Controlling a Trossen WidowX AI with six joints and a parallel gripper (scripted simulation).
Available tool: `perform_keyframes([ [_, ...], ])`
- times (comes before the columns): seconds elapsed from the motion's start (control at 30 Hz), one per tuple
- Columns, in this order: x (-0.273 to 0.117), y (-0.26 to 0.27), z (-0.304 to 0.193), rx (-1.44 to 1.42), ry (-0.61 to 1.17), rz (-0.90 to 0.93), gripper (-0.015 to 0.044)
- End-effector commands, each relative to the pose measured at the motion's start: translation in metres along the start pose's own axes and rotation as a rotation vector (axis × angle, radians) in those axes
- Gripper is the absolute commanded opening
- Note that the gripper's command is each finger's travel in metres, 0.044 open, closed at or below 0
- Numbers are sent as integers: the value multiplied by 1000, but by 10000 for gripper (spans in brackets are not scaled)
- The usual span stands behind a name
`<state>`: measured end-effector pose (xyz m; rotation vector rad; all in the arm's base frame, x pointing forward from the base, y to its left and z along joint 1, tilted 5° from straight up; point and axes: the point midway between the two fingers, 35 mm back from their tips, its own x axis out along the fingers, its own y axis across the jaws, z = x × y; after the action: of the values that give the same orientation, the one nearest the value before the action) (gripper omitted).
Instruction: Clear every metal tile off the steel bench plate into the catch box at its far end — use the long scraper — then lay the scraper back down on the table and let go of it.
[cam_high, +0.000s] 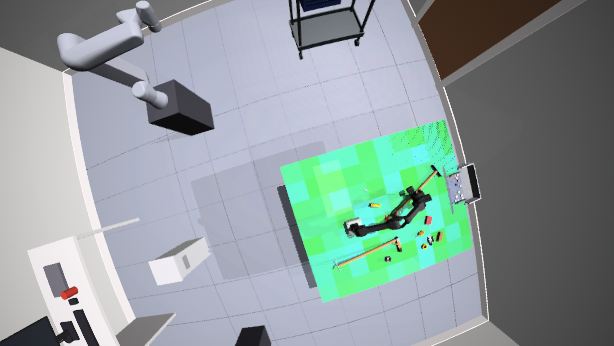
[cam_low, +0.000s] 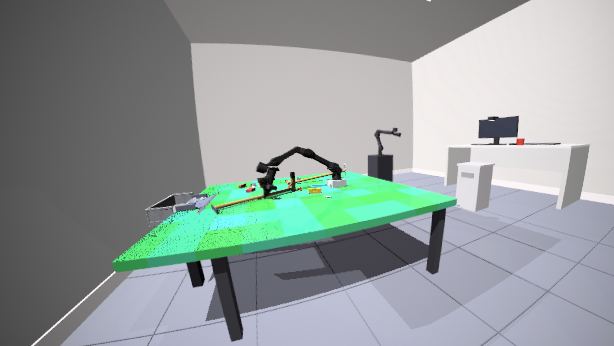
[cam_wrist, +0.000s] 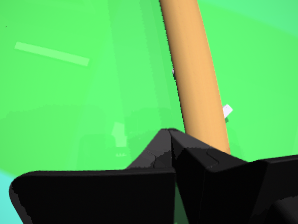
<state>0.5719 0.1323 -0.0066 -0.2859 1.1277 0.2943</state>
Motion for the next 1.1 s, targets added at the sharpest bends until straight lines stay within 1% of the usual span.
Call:
perform_keyframes([
  [0.0,-14,1,8,-1,-14,-2,0],
  [0.63,-84,2,35,0,-50,-7,0],
  [0.8,-89,2,36,0,-53,-8,0],
  [0.87,-91,4,34,5,-40,-8,0],
  [1.07,-109,21,13,47,70,-19,0],
])
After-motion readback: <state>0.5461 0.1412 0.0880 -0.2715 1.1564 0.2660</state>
